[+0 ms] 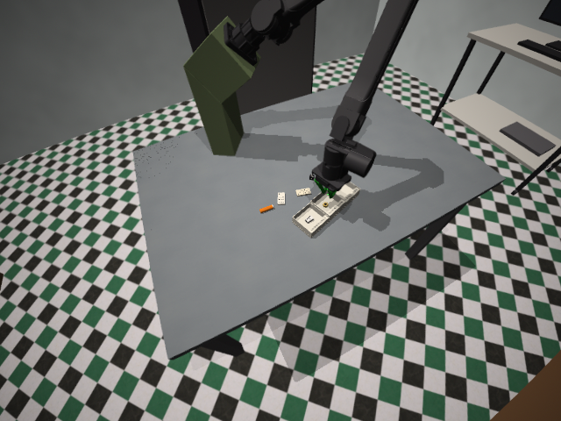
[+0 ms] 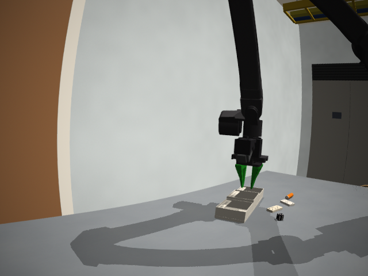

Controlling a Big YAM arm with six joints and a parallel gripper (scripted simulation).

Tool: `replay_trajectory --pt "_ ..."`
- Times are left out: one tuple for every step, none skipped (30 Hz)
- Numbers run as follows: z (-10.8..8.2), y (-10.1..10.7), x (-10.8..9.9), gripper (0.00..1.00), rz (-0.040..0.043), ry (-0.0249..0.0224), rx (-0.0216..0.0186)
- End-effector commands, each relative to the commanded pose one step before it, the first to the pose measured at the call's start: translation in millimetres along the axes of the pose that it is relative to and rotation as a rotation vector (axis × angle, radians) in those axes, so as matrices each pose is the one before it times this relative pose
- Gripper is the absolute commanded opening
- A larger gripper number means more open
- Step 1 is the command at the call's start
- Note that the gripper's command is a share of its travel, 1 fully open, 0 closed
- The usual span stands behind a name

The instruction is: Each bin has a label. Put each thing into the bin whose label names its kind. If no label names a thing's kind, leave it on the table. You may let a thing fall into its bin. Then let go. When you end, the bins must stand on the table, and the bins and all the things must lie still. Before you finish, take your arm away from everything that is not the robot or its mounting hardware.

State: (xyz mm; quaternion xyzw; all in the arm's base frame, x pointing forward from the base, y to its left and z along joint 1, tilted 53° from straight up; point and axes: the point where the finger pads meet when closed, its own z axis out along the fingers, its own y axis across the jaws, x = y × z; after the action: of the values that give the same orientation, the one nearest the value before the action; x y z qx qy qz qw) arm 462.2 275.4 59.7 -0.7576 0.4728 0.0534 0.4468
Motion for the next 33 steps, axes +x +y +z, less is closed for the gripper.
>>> replay_trajectory --pt "-3.45 15.42 25.80 0.27 0.12133 0.01382 0.00336" --pt "-0.79 5.06 6.88 0.27 0.04693 -0.00023 -0.00018" --pt "-0.79 4.72 7.09 0.27 0.01916 -0.00331 0.00105" --pt "-0.82 4.58 7.16 0.27 0.02146 -0.00315 0.00159" --pt "-0.85 4.41 7.25 0.27 0.02284 -0.00285 0.00197" --pt "-0.88 4.24 7.33 0.27 0.02474 -0.00171 0.00171" --pt "-0.88 4.09 7.42 0.27 0.02652 0.00208 -0.00050" --pt "-0.87 3.88 7.51 0.27 0.02898 0.00354 -0.00158" --pt "-0.83 3.64 7.61 0.27 0.03165 0.00436 -0.00268" --pt "-0.79 3.39 7.71 0.27 0.02485 0.00314 -0.00243" --pt "0.00 0.00 0.00 0.27 0.00000 0.00000 0.00000" --pt "0.00 0.00 0.00 0.27 0.00000 0.00000 0.00000" --pt "6.11 -1.93 -3.36 0.27 -0.02495 -0.01433 -0.00250" --pt "-6.91 -0.23 16.48 0.27 0.01554 0.01048 0.01350" --pt "-1.50 9.22 9.27 0.27 -0.01471 0.00274 -0.00789" --pt "-1.12 6.33 8.26 0.27 0.00389 0.00122 -0.00397" --pt "-0.74 3.30 7.63 0.27 0.00044 -0.00002 -0.00012" --pt "-0.74 3.28 7.62 0.27 0.00043 -0.00003 -0.00009" --pt "-0.74 3.26 7.61 0.27 0.00041 -0.00005 -0.00007" --pt "-0.73 3.23 7.60 0.27 0.00039 -0.00006 -0.00004" --pt "-0.73 3.21 7.60 0.27 0.00037 -0.00008 -0.00001" --pt "-0.46 1.27 7.45 0.27 -0.00198 -0.00058 0.00241" --pt "0.02 -2.25 7.34 0.27 -0.00637 -0.00133 0.00679" --pt "-0.23 -0.44 7.59 0.27 -0.00429 -0.00072 0.00456" --pt "-0.60 2.13 7.75 0.27 -0.00119 -0.00007 0.00140" --pt "-0.07 2.31 4.06 0.27 0.00006 0.00007 0.00002" --pt "-0.08 2.57 1.01 0.27 0.00195 0.00028 -0.00191" --pt "0.00 0.00 0.00 0.27 0.00000 0.00000 0.00000" --pt "0.00 0.00 0.00 0.27 0.00000 0.00000 0.00000" --pt "4.57 -4.99 -21.74 0.27 -0.04212 -0.01942 -0.00498" --pt "0.13 -0.66 -1.74 0.27 0.00048 0.00244 -0.00002" --pt "0.61 -3.97 -1.62 0.27 -0.00267 0.00151 0.00305" --pt "0.14 0.40 -1.04 0.27 0.00594 0.00243 -0.00559"
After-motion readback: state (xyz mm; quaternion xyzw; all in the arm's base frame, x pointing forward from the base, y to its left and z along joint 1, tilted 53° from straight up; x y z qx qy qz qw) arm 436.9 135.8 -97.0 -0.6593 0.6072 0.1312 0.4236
